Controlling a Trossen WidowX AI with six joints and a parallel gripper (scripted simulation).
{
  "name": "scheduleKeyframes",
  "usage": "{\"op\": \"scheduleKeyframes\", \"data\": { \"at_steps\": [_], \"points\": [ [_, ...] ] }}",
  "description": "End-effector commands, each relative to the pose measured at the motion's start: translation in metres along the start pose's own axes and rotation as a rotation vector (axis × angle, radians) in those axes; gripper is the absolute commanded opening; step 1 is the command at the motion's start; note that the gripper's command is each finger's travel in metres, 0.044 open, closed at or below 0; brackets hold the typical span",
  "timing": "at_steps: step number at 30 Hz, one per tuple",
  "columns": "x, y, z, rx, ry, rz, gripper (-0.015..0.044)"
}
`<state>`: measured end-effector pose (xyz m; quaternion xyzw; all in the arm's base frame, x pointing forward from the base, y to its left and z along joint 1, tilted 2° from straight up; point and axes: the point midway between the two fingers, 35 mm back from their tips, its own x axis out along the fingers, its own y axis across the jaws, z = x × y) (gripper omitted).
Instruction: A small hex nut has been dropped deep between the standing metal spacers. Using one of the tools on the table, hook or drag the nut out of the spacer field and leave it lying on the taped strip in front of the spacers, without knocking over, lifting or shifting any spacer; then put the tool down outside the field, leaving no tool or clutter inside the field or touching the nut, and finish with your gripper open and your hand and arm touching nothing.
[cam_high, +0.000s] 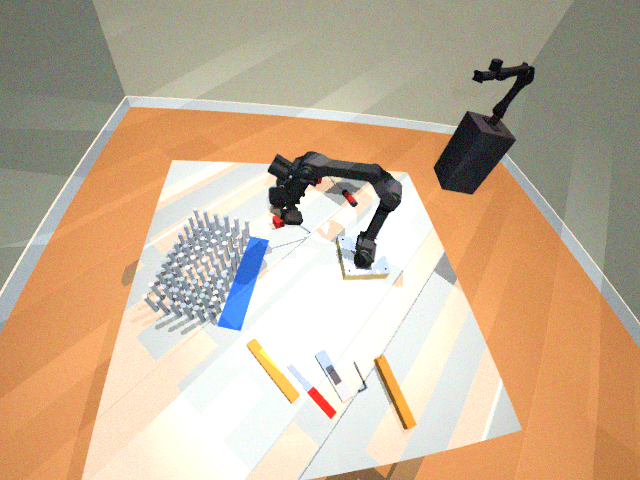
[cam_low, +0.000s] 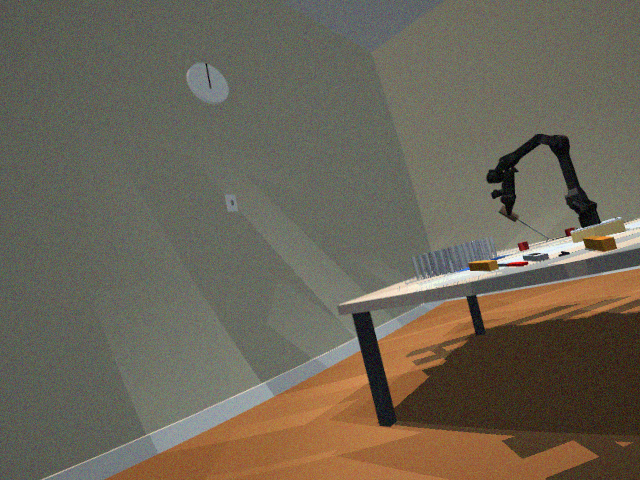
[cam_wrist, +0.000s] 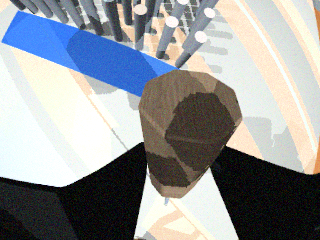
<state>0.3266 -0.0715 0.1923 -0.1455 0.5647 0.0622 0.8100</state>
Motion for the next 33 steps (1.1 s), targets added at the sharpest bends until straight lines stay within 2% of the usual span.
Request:
{"op": "scheduleKeyframes", "data": {
  "at_steps": [1,33],
  "points": [
    [-0.003,0.01,0.001,-0.133,-0.001,-0.019,0.0],
    [-0.017,0.093,-0.004,-1.212,0.027,-0.109,0.0]
  ]
}}
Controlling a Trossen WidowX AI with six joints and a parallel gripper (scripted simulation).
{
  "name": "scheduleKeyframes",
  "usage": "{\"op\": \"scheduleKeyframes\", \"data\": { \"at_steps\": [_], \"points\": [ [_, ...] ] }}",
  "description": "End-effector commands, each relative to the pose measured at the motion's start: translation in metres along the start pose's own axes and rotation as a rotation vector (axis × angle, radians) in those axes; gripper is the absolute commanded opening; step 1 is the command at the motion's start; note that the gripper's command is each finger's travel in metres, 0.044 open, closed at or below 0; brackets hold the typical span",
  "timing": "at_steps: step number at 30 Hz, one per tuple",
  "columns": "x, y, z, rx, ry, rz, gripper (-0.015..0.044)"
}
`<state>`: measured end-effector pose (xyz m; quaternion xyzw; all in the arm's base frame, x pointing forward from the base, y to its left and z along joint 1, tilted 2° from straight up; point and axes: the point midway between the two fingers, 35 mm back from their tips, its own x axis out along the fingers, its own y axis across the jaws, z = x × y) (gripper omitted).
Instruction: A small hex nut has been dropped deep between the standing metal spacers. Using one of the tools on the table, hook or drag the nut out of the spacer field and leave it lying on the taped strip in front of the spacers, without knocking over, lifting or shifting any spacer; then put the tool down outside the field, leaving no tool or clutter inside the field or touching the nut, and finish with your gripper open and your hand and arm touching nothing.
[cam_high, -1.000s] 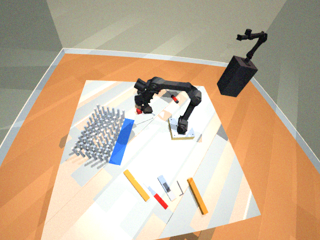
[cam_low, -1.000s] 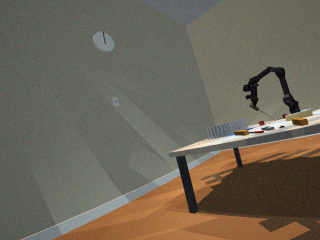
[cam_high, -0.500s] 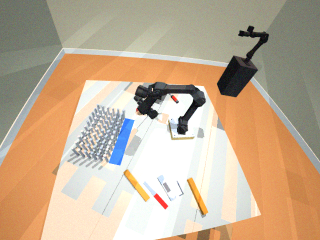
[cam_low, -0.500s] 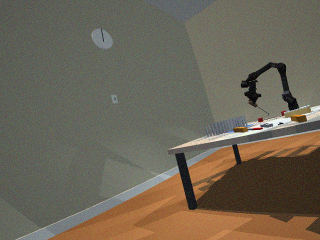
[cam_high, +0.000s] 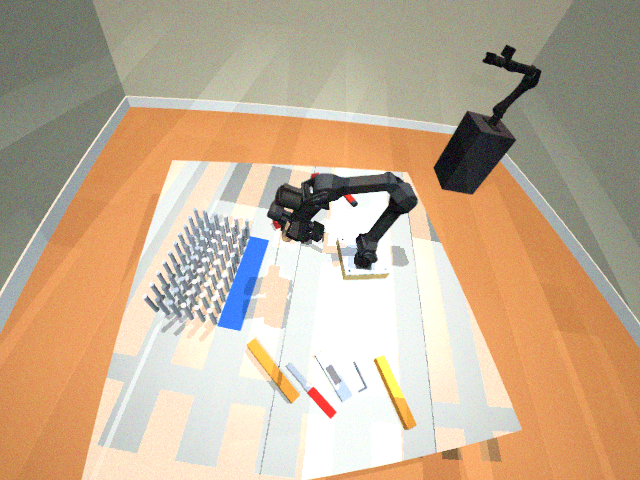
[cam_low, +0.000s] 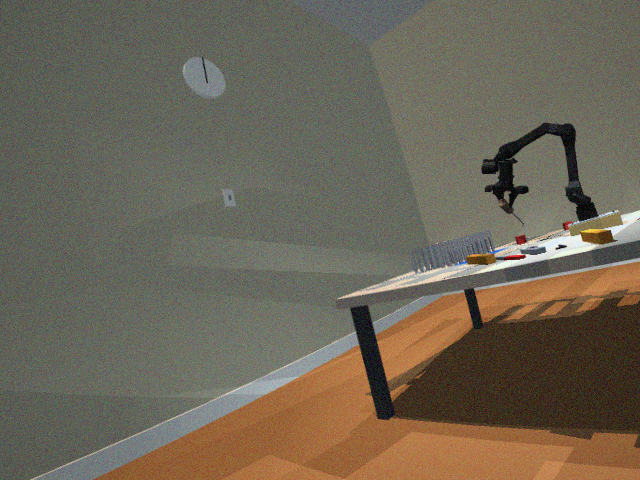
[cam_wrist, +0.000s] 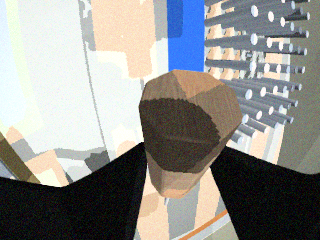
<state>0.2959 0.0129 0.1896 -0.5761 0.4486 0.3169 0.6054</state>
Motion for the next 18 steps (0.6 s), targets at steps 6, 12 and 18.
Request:
{"op": "scheduleKeyframes", "data": {
  "at_steps": [6,12,18],
  "points": [
    [-0.007,0.011,0.014,-0.299,0.024,-0.035,0.0],
    [-0.011,0.02,0.023,-0.502,0.039,-0.052,0.0],
    [-0.014,0.029,0.031,-0.704,0.057,-0.069,0.0]
  ]
}}
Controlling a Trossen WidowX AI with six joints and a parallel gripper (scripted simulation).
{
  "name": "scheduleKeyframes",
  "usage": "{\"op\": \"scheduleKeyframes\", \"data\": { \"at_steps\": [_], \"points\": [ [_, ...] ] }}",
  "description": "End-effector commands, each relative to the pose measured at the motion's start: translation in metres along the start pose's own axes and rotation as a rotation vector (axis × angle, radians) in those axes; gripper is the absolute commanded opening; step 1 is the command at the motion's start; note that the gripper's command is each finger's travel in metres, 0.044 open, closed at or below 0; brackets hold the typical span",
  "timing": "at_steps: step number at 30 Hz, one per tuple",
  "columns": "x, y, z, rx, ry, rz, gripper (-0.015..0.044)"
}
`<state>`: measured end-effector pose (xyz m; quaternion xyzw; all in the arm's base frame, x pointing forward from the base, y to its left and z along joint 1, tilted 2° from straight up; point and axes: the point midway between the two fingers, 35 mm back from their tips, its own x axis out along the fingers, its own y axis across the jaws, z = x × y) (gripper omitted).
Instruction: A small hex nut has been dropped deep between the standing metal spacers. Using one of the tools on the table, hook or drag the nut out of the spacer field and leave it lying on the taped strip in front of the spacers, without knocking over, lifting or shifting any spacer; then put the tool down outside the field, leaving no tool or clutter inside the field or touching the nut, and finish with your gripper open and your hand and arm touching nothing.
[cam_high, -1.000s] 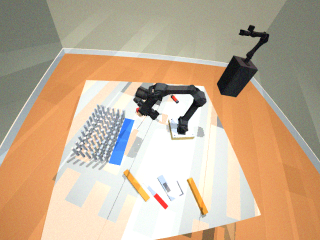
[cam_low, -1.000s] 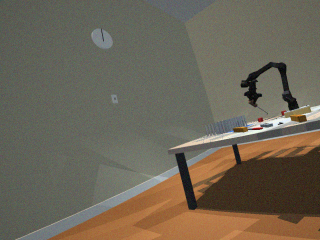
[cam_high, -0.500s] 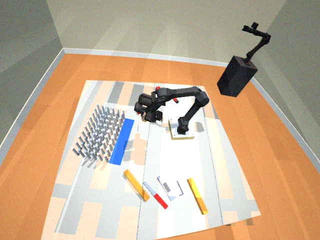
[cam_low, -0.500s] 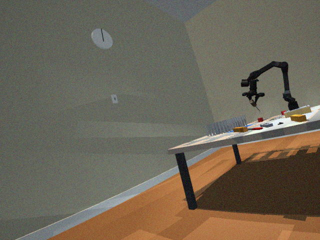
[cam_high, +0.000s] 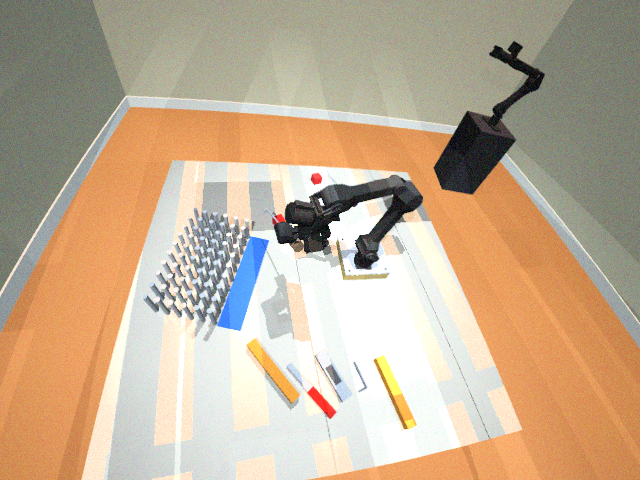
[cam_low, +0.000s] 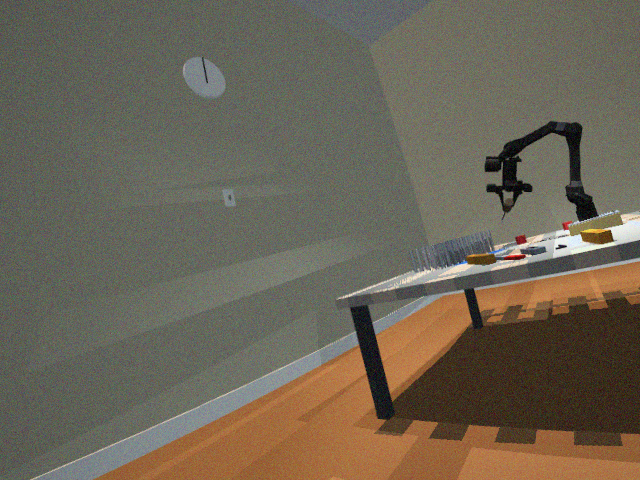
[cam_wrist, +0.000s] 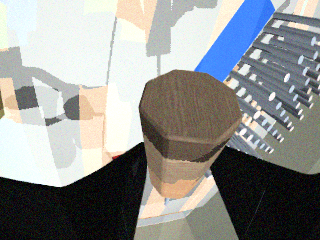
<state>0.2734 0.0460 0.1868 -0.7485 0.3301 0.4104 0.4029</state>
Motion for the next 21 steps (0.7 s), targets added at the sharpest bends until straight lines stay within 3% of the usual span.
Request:
{"op": "scheduleKeyframes", "data": {
  "at_steps": [1,21],
  "points": [
    [-0.004,0.001,0.005,-0.127,0.022,-0.018,0.0],
    [-0.018,0.012,0.039,-0.793,0.105,-0.065,0.0]
  ]
}}
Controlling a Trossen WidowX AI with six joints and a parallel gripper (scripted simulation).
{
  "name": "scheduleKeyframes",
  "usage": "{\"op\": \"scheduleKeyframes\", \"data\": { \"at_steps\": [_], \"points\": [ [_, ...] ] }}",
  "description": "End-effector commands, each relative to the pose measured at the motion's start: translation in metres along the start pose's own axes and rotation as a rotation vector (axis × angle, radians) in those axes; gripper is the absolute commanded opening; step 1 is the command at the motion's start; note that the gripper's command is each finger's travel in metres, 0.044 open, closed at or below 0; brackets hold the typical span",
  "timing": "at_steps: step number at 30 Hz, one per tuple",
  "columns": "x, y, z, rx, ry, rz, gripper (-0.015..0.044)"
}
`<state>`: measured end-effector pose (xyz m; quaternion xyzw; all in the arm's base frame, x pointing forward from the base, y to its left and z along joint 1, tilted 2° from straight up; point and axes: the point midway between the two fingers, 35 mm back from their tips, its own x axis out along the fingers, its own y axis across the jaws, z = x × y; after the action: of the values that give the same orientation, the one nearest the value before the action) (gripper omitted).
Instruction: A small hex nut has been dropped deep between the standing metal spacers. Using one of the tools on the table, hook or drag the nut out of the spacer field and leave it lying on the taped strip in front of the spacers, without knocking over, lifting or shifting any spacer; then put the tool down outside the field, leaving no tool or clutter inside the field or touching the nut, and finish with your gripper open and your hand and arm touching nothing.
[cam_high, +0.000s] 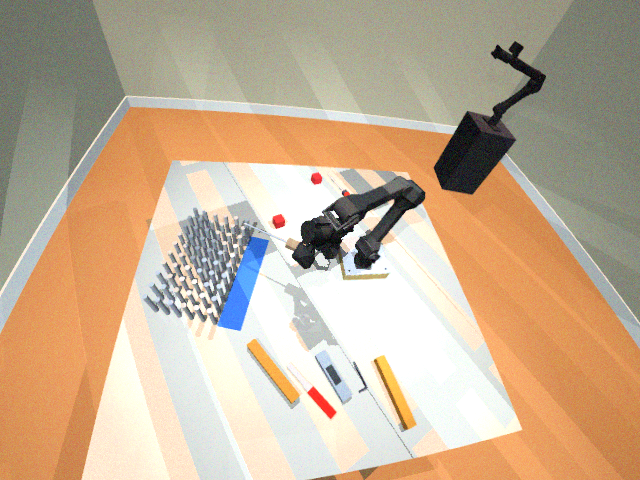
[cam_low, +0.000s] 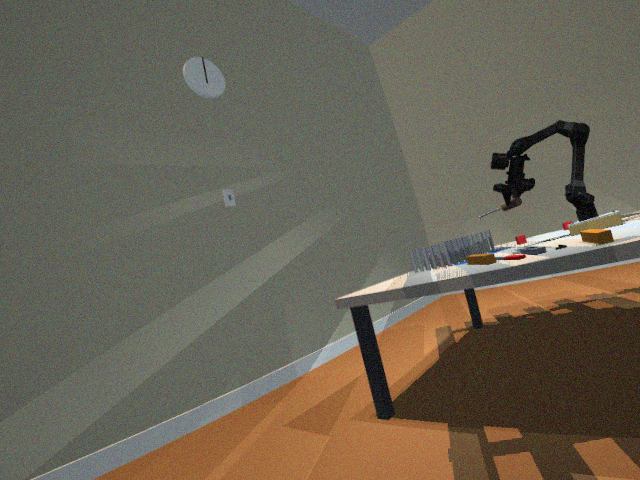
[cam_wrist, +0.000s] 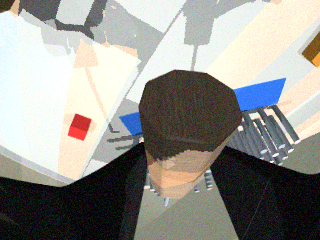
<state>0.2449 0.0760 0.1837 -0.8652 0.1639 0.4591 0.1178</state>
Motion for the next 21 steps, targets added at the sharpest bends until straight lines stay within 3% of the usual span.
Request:
{"op": "scheduleKeyframes", "data": {
  "at_steps": [1,7,13,21],
  "points": [
    [-0.005,-0.001,0.004,-0.123,0.031,-0.008,0.0],
    [-0.009,-0.004,0.012,-0.314,0.061,-0.015,0.0],
    [-0.009,-0.005,0.014,-0.335,0.065,-0.016,0.0],
    [0.023,-0.013,0.026,-0.335,0.066,-0.017,0.0]
  ]
}}
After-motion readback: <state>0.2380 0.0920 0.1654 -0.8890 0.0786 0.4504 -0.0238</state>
